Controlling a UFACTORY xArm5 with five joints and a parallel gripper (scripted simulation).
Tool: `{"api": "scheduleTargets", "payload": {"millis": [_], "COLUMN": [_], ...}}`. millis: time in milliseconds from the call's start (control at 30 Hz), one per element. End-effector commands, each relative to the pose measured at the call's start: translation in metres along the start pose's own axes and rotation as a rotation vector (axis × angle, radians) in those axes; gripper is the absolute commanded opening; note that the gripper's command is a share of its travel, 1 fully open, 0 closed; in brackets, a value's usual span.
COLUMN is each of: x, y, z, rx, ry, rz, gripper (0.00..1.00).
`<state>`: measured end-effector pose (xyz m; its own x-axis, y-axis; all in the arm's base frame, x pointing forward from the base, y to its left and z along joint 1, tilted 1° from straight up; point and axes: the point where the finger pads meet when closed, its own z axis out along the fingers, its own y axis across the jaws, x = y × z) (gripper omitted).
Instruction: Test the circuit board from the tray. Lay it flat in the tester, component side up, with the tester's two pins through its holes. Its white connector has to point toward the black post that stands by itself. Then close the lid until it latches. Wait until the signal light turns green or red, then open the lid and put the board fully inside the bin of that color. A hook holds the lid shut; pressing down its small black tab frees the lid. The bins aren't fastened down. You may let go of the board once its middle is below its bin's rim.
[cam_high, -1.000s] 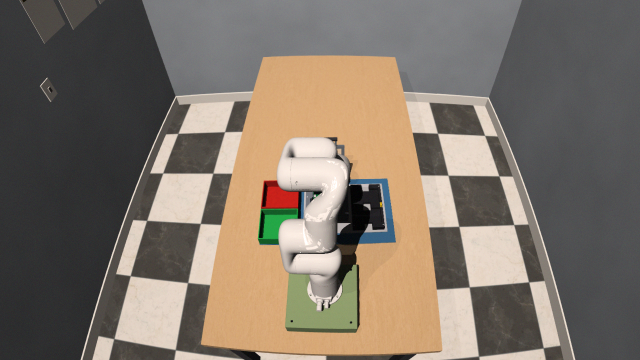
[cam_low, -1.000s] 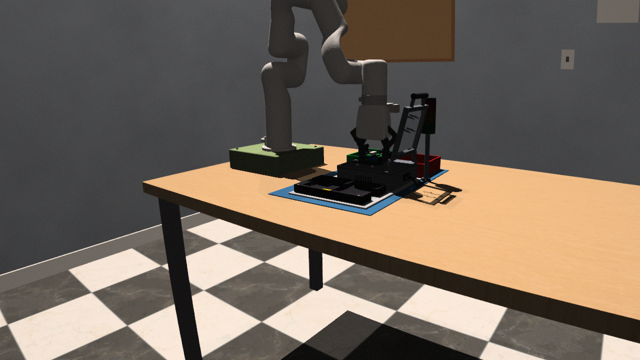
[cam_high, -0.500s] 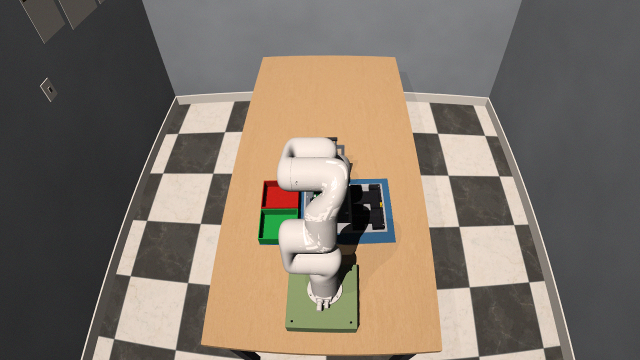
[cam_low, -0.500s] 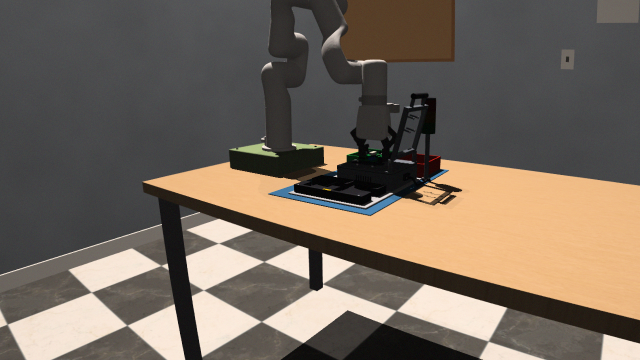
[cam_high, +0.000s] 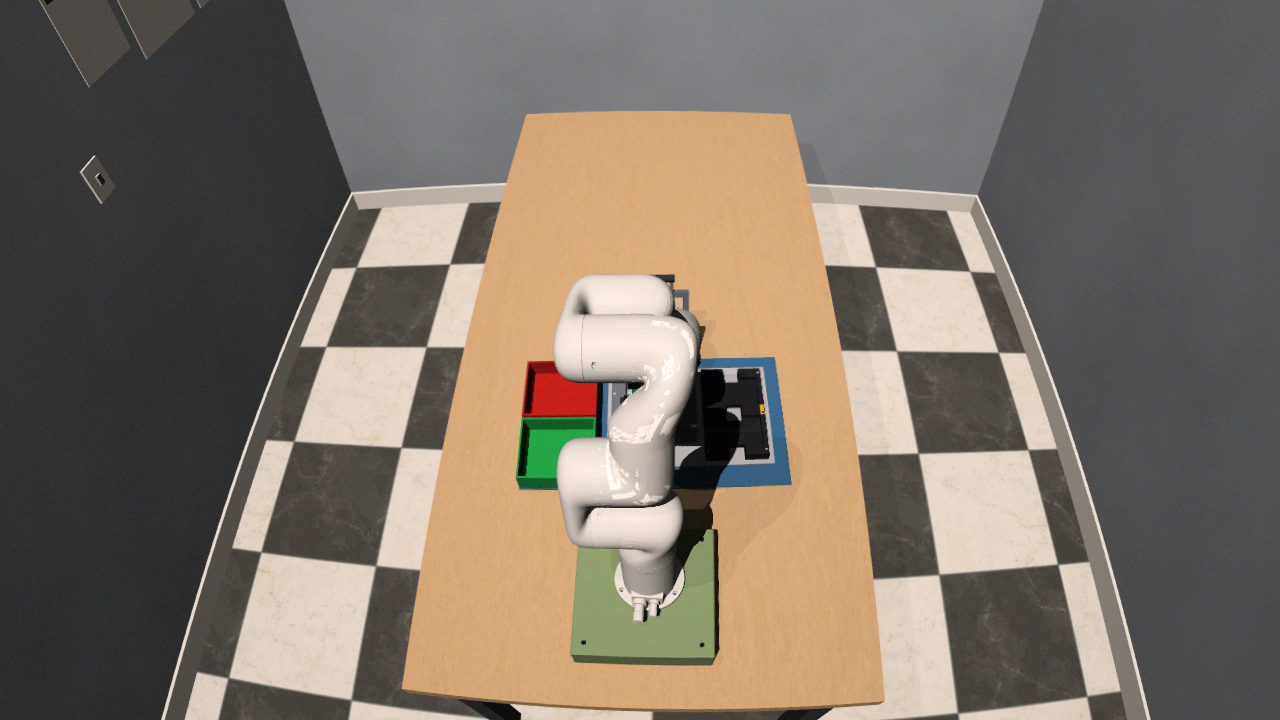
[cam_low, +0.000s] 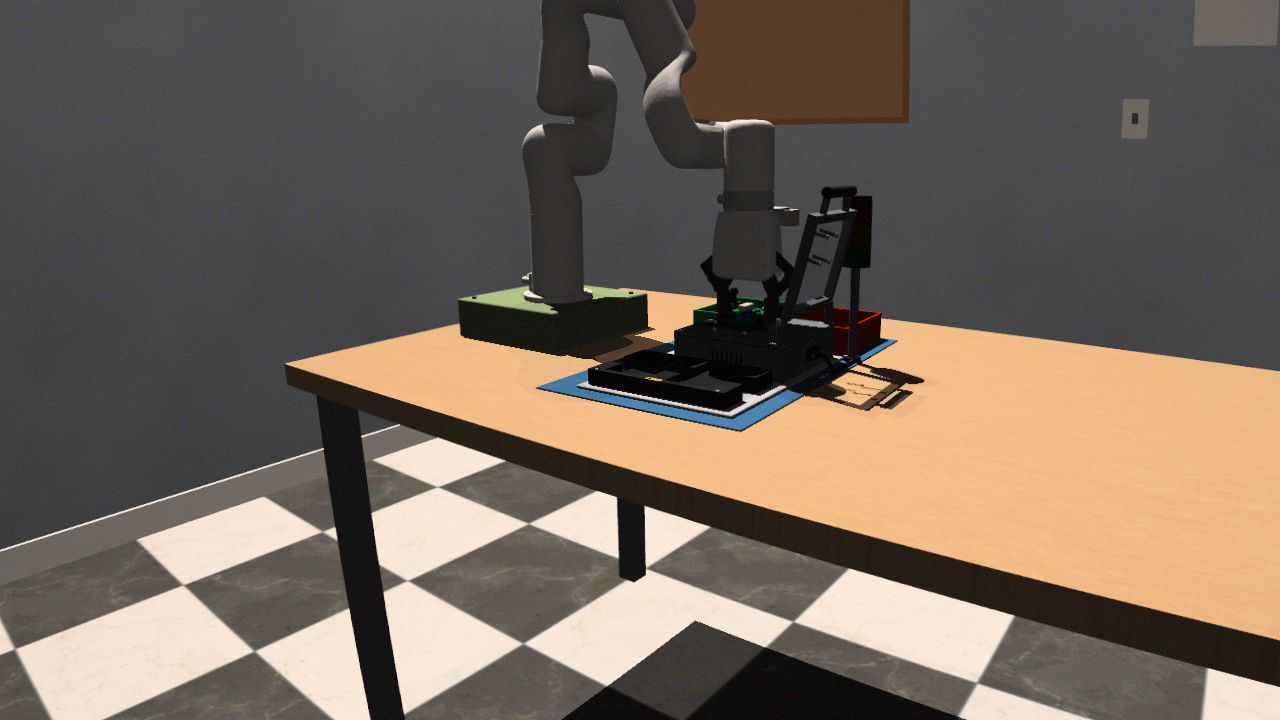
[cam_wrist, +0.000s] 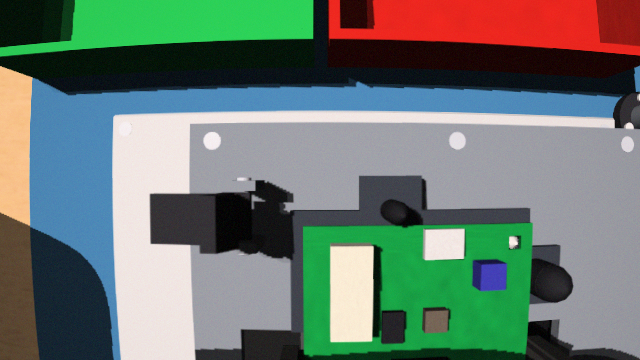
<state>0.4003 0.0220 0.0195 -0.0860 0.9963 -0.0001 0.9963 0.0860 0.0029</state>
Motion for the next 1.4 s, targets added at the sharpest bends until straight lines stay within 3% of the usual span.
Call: {"api": "scheduleTargets", "payload": {"millis": [0,667,700,1367], "x": [0.0000,0.0000,0.0000,0.0000], "y": [0.0020,0.0020,0.0020,0.0020], "z": [-0.0013,0.0021,0.0021,0.0021], "rx": [-0.005,-0.005,-0.005,-0.005], "ry": [0.000,0.000,0.000,0.000], "rz": [0.000,0.000,0.000,0.000], "gripper": [0.79,0.79,1.00,1.00]}}
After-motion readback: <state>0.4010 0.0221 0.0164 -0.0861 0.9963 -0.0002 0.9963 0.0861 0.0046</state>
